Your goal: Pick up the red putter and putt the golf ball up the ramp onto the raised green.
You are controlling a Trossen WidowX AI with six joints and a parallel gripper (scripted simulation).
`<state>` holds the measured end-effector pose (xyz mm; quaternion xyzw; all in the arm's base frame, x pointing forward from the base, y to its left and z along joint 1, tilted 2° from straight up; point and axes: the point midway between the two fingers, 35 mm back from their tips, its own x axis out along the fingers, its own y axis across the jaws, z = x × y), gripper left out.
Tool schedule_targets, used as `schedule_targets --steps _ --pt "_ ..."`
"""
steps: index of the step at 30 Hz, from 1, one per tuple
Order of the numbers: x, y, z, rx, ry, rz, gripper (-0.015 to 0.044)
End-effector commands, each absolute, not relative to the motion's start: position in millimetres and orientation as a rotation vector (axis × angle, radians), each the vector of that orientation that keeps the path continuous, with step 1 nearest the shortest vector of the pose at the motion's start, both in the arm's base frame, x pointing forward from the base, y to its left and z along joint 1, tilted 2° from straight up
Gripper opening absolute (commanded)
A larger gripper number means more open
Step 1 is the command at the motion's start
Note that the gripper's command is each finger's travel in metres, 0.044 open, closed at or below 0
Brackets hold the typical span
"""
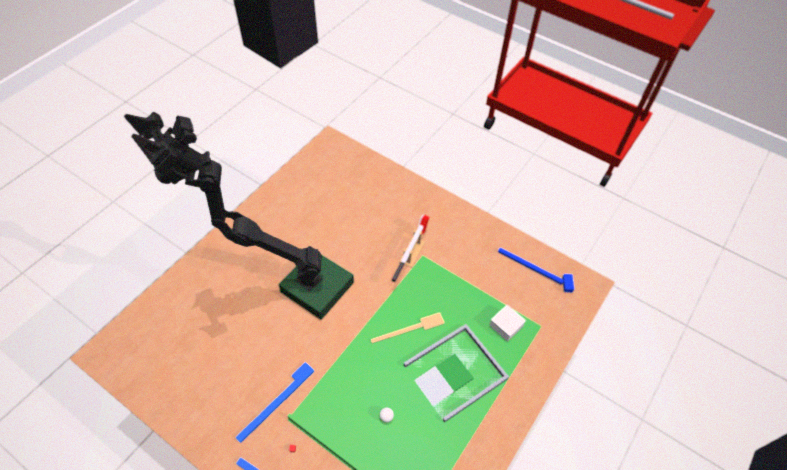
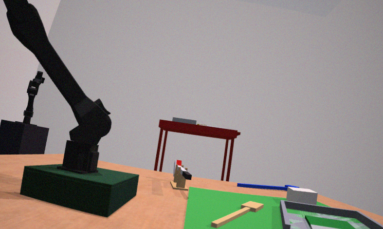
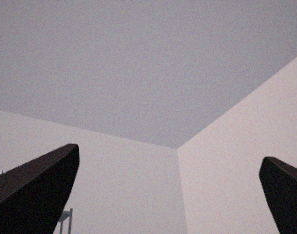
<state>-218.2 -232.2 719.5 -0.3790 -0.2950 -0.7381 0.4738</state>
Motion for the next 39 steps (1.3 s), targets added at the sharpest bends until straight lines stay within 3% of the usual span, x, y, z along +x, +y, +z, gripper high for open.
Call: schedule_targets --steps 1,14,28,39 --pt "-217 -231 720 -0.931 -0.724 -1.803 0.0426" --pt "-143 -152 755 -1.109 -0.929 -1.571 0.044" --pt "-13 -30 768 -1.409 -1.042 -1.131 0.044" --pt "108 70 726 -1.643 -1.011 -0.688 0.044"
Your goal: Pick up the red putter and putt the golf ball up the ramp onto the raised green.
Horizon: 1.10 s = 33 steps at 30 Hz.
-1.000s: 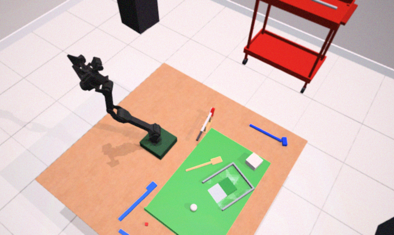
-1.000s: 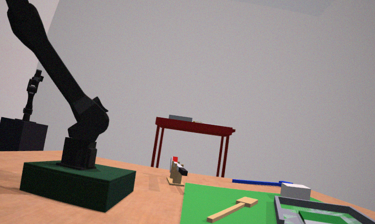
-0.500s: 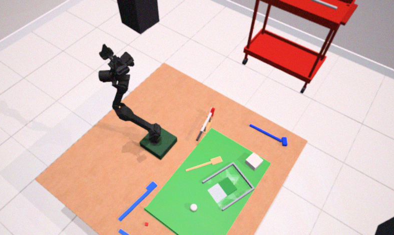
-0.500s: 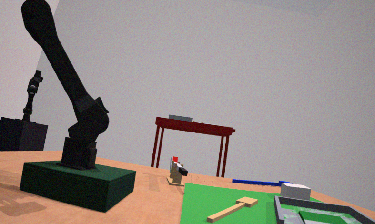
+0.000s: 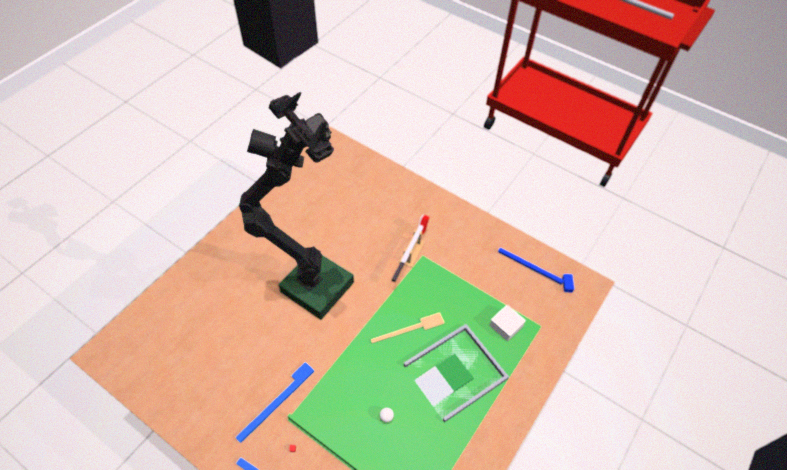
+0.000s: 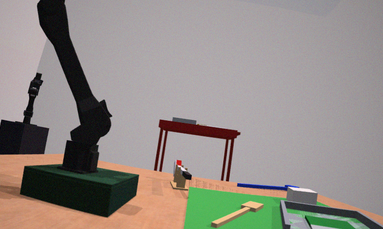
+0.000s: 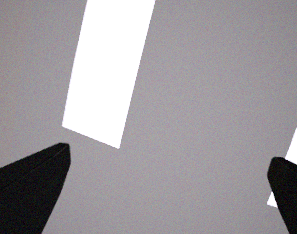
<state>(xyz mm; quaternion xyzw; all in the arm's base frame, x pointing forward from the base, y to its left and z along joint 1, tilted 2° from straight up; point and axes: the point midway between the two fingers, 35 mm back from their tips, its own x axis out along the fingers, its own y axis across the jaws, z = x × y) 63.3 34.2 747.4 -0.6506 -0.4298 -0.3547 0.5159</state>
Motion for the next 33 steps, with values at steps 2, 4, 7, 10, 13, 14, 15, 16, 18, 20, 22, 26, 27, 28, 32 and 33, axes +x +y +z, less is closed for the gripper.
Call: schedule_targets --steps 2,4,7,10,13,14,15,16,18,20,22,26,27,28,32,33 --pt "129 87 713 -1.675 -0.999 -0.598 0.044" --pt "152 106 696 -1.702 -0.988 -0.487 0.044" --pt "183 133 668 -1.735 -0.962 -0.324 0.044" --pt "212 157 636 -1.758 -0.923 -0.16 0.044" --pt "238 180 601 -1.767 -0.875 0.006 0.044" --pt "245 187 588 -1.767 -0.856 0.062 0.044" --pt "253 194 575 -1.766 -0.835 0.118 0.044" --pt "260 200 562 -1.764 -0.813 0.173 0.044" --pt "272 213 534 -1.757 -0.764 0.284 0.044" --pt "283 224 506 -1.746 -0.709 0.394 0.044" --pt "292 234 475 -1.732 -0.647 0.503 0.044" --pt "305 249 412 -1.69 -0.502 0.716 0.044" --pt "306 252 396 -1.677 -0.461 0.767 0.044" --pt "308 254 380 -1.663 -0.418 0.819 0.044" --pt "307 260 313 -1.595 -0.226 1.016 0.044" --pt "305 261 297 -1.576 -0.173 1.062 0.044"
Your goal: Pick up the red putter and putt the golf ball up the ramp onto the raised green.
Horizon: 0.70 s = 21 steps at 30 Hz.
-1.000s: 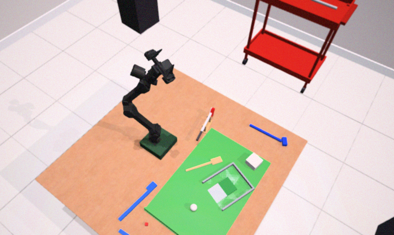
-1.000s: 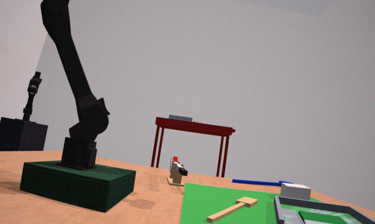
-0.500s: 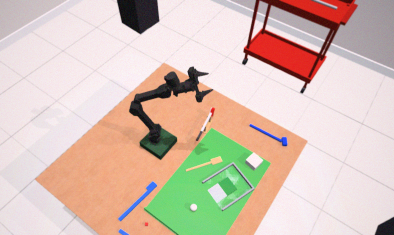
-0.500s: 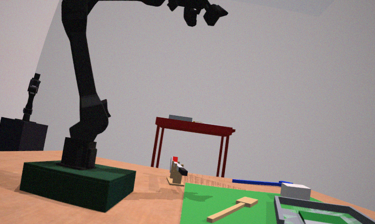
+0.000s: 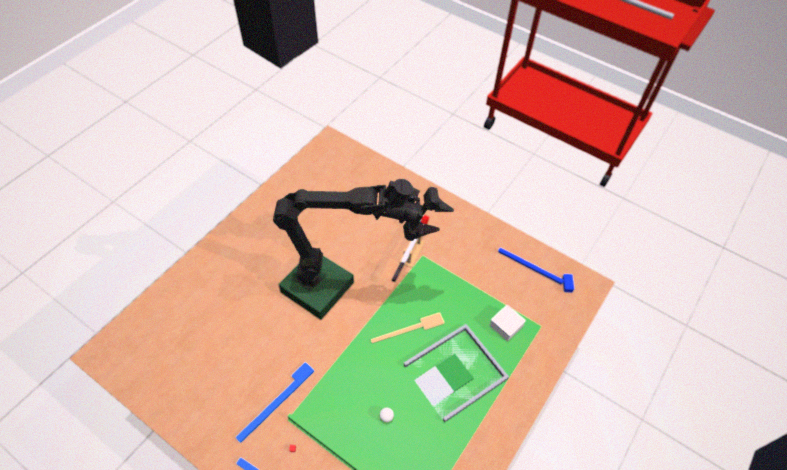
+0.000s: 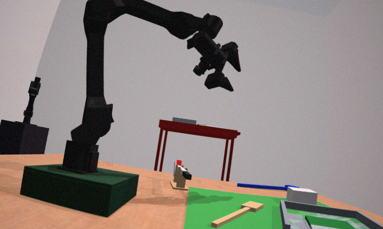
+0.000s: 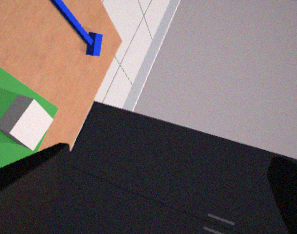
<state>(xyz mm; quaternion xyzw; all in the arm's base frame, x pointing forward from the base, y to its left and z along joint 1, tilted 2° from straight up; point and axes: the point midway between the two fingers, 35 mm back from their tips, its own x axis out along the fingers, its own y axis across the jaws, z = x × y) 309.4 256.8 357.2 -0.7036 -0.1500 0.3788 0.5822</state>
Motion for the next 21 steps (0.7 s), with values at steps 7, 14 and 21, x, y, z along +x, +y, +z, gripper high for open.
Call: schedule_targets --steps 7,14,21 --pt "276 250 185 -1.41 0.253 1.349 0.044" --pt "223 219 96 -1.203 0.761 1.535 0.044" --pt "216 209 83 -1.16 0.865 1.556 0.044"
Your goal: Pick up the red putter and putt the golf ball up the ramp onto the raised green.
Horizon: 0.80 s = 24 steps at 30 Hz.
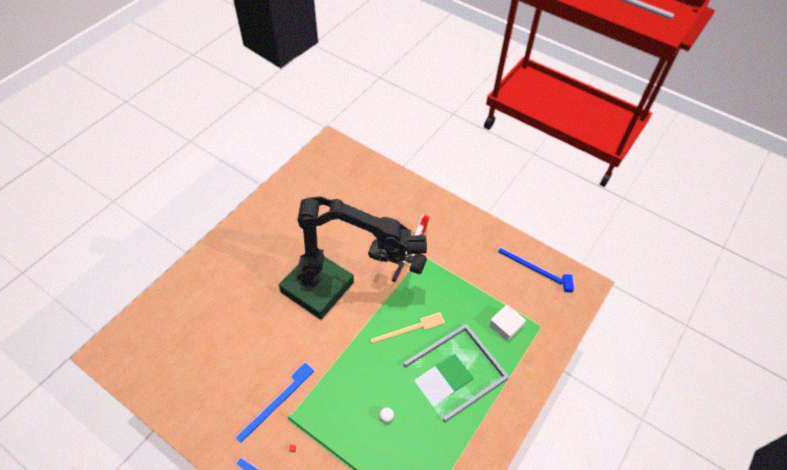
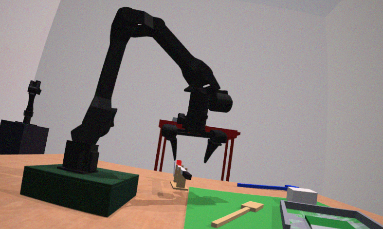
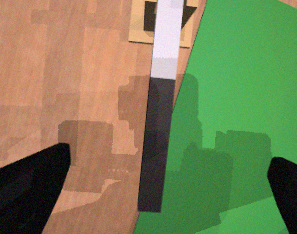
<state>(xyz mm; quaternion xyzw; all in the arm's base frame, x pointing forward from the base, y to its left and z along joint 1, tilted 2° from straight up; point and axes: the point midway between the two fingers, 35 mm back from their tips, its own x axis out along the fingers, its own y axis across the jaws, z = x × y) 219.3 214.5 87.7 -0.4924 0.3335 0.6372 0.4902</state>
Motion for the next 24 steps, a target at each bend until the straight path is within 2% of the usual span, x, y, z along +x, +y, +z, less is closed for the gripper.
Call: schedule_targets --steps 1,24 --pt "216 209 83 -1.16 0.865 1.556 0.044" --pt "217 210 36 -1.16 0.866 1.556 0.044"
